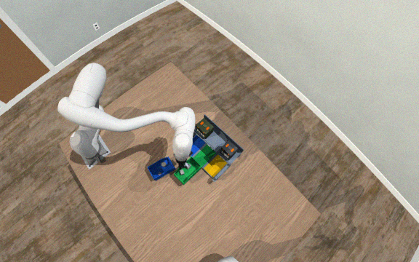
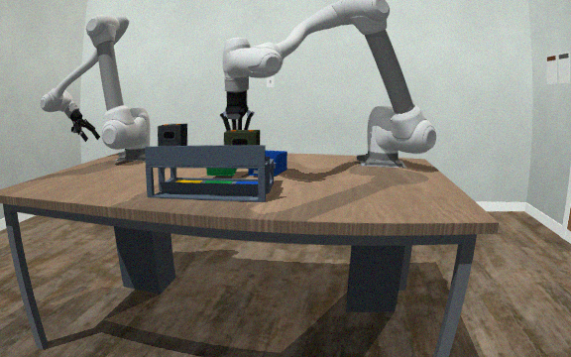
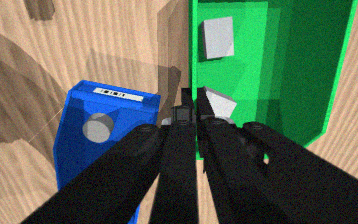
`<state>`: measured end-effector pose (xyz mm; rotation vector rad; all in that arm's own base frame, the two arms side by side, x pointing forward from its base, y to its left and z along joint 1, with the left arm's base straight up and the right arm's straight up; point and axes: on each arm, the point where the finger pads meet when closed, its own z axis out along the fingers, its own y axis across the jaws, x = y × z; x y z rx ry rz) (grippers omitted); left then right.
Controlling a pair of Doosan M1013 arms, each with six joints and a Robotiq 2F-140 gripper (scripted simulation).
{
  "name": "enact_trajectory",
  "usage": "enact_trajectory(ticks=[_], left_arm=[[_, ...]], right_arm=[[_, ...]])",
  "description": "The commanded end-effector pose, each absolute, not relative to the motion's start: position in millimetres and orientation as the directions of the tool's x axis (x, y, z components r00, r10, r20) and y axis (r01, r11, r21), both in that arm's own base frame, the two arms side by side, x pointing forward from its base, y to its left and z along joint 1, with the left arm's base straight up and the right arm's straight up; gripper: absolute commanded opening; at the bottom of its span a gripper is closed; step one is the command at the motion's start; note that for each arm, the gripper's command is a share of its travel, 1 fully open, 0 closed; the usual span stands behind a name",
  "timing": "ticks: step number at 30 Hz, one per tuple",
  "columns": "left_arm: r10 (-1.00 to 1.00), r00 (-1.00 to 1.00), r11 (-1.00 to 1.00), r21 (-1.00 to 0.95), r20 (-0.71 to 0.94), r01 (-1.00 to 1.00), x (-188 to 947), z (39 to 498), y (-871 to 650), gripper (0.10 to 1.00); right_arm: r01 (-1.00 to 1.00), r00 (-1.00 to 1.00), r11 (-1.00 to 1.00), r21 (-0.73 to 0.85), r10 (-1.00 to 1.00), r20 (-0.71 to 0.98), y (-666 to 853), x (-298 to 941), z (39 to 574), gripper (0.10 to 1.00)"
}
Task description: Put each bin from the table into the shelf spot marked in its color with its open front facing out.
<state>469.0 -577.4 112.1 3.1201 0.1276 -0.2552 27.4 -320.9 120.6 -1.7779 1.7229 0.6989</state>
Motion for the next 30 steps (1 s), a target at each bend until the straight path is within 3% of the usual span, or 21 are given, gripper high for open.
enact_trajectory(ticks=[1,30], left_arm=[[0.080,0.984,-0.997,0.003,-0.161,0.082,469.4,113.2,-577.7,0.099],[0.080,0.984,-0.997,0.003,-0.161,0.082,474.5,113.1,-577.3,0.099]], right_arm=[[-0.999,0.038,-0.016,-0.038,-0.707,-0.706,-321.3,27.5,121.0,1.000],[-0.999,0.038,-0.016,-0.038,-0.707,-0.706,-321.3,27.5,121.0,1.000]])
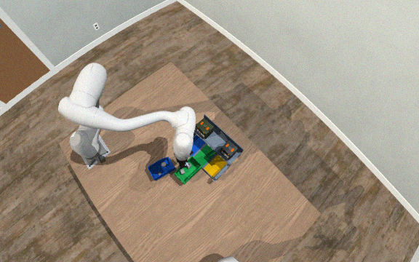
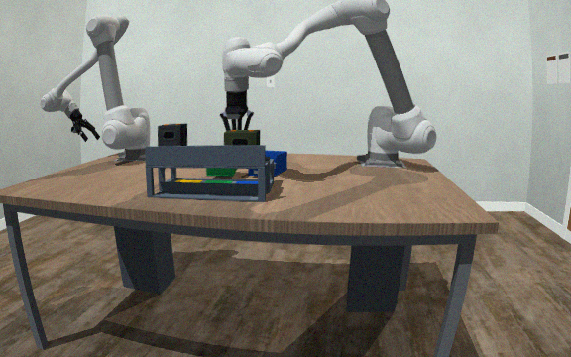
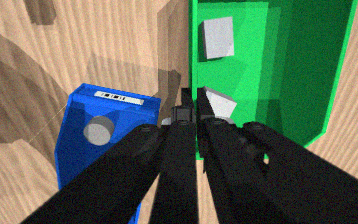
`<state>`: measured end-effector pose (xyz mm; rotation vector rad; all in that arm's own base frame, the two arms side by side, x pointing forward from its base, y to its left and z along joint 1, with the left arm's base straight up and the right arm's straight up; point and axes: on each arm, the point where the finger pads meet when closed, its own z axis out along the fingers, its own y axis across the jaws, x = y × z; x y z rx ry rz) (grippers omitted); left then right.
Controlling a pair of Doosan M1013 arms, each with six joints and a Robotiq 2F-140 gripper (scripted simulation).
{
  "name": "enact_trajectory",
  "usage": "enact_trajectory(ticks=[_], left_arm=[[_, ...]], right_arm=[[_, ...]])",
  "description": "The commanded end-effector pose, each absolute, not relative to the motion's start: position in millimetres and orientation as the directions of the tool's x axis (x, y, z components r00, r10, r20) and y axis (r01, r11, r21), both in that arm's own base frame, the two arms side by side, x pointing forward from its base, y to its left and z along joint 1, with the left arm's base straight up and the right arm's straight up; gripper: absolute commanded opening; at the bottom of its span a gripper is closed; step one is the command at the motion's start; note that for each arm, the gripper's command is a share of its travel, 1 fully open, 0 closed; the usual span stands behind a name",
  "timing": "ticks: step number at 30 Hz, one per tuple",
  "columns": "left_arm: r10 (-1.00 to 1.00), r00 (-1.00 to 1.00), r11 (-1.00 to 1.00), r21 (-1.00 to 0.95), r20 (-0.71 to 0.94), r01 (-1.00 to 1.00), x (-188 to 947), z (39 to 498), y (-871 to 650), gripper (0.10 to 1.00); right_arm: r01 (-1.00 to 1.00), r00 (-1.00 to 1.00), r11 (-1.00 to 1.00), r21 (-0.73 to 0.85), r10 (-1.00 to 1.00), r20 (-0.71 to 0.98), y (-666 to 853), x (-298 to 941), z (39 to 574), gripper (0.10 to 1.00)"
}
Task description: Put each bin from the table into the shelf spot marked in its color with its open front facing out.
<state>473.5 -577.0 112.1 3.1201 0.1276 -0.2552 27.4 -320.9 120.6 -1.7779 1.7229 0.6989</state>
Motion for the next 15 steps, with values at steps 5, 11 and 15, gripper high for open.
enact_trajectory(ticks=[5,11,15], left_arm=[[0.080,0.984,-0.997,0.003,-0.161,0.082,477.2,113.1,-577.0,0.099],[0.080,0.984,-0.997,0.003,-0.161,0.082,479.9,113.1,-576.8,0.099],[0.080,0.984,-0.997,0.003,-0.161,0.082,483.0,113.0,-576.6,0.099]], right_arm=[[-0.999,0.038,-0.016,-0.038,-0.707,-0.706,-321.3,27.5,121.0,1.000],[-0.999,0.038,-0.016,-0.038,-0.707,-0.706,-321.3,27.5,121.0,1.000],[-0.999,0.038,-0.016,-0.038,-0.707,-0.706,-321.3,27.5,121.0,1.000]])
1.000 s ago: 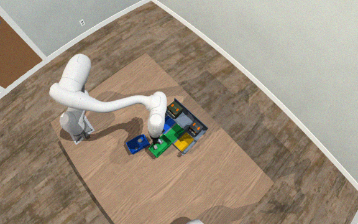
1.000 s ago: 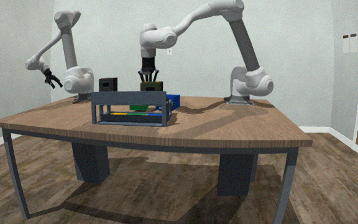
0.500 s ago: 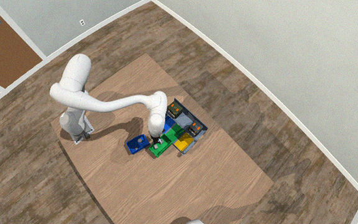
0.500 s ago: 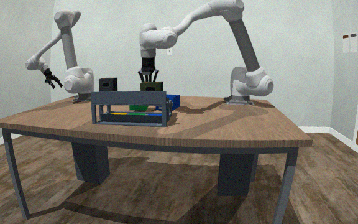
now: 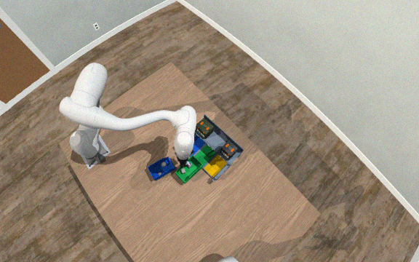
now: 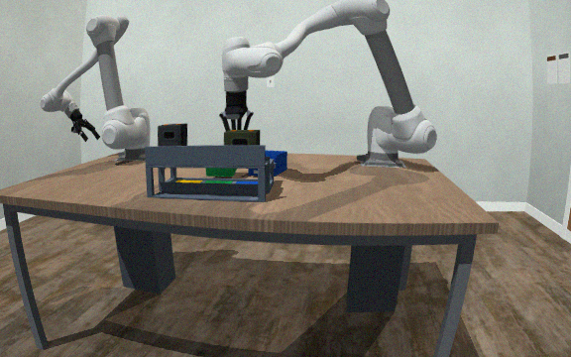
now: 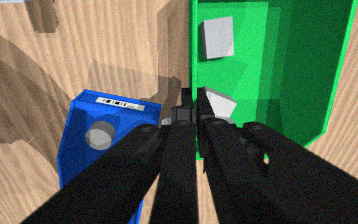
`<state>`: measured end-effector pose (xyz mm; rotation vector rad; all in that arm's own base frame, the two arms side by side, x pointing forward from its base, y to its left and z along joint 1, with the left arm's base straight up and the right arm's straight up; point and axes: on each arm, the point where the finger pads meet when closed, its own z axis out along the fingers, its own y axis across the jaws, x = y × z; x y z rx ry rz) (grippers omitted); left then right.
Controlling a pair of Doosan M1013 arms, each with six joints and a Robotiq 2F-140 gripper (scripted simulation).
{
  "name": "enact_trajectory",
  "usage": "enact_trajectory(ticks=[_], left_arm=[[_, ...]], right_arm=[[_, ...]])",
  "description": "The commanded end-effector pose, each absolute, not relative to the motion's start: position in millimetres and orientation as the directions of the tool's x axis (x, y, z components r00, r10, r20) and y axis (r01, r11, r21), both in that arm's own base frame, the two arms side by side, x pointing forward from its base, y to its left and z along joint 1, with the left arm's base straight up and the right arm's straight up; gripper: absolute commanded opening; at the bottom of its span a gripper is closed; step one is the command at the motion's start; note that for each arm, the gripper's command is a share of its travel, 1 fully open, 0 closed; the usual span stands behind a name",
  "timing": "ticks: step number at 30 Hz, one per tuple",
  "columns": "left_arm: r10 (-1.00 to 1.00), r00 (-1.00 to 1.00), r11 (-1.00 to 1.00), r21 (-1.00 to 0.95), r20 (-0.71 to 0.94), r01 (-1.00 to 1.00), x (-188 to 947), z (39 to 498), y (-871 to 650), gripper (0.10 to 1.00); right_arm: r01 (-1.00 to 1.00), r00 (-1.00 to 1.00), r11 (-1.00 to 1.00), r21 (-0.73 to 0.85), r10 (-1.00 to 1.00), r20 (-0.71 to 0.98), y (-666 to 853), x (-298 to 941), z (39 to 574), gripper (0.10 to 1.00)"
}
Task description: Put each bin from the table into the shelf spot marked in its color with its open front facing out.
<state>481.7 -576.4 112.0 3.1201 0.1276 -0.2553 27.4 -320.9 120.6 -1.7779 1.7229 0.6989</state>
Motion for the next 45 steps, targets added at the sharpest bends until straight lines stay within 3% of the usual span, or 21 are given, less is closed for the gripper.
enact_trajectory(ticks=[1,45], left_arm=[[0.080,0.984,-0.997,0.003,-0.161,0.082,484,113,-576,0.099],[0.080,0.984,-0.997,0.003,-0.161,0.082,529,113,-573,0.099]], right_arm=[[-0.999,0.038,-0.016,-0.038,-0.707,-0.706,-321,28,121,1.000],[-0.999,0.038,-0.016,-0.038,-0.707,-0.706,-321,28,121,1.000]])
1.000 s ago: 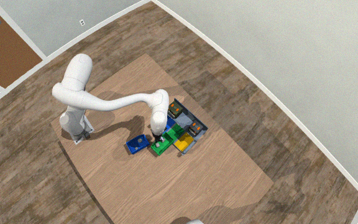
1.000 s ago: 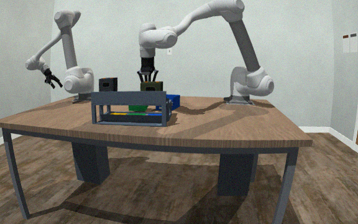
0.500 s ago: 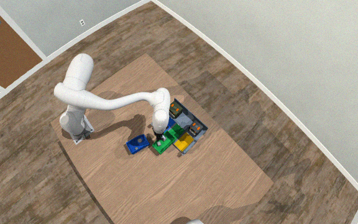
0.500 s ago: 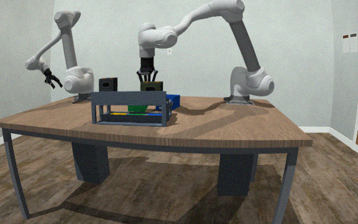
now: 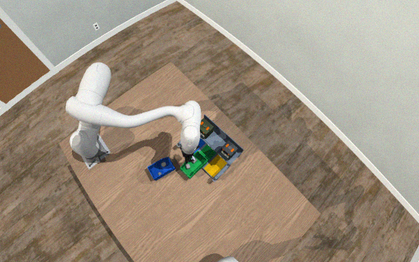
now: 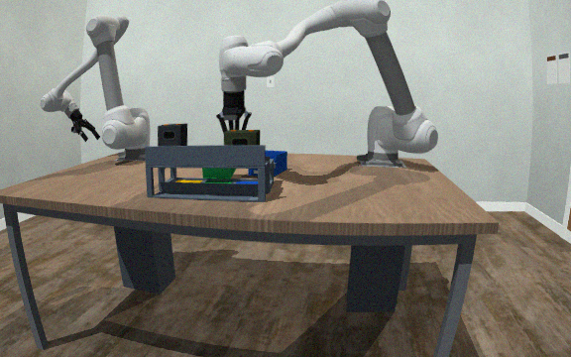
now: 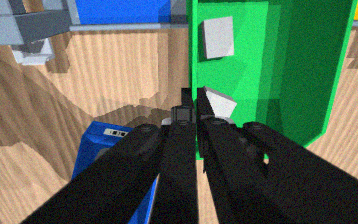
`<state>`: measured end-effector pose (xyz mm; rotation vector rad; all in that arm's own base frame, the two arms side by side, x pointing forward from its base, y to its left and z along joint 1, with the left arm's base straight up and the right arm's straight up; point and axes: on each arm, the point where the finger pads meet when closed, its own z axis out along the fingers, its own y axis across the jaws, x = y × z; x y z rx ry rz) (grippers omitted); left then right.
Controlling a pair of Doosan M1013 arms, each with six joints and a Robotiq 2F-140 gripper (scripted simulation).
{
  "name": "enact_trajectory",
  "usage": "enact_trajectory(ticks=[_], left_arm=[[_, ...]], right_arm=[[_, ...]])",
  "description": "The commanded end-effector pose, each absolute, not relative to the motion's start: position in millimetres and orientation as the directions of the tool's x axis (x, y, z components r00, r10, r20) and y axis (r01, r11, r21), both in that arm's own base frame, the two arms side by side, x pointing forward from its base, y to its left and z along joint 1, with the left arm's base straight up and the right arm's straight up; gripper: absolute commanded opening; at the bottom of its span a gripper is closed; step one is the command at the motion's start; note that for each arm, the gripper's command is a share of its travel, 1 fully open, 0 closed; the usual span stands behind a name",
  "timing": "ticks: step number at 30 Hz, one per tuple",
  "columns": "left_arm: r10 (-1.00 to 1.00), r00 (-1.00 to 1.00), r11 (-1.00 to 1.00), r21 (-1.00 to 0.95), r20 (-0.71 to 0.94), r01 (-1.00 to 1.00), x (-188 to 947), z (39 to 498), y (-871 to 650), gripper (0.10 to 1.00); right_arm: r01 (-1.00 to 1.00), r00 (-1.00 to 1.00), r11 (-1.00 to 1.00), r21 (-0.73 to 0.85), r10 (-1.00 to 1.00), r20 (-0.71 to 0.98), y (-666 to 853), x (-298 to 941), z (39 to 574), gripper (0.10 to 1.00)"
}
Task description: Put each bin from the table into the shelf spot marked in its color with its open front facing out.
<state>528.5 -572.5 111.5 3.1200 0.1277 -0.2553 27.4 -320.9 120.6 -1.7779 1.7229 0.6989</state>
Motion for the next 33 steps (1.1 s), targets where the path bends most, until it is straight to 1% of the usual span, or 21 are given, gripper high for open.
enact_trajectory(ticks=[1,33], left_arm=[[0.080,0.984,-0.997,0.003,-0.161,0.082,529,113,-573,0.099],[0.080,0.984,-0.997,0.003,-0.161,0.082,557,112,-570,0.099]], right_arm=[[-0.999,0.038,-0.016,-0.038,-0.707,-0.706,-321,28,121,1.000],[-0.999,0.038,-0.016,-0.038,-0.707,-0.706,-321,28,121,1.000]])
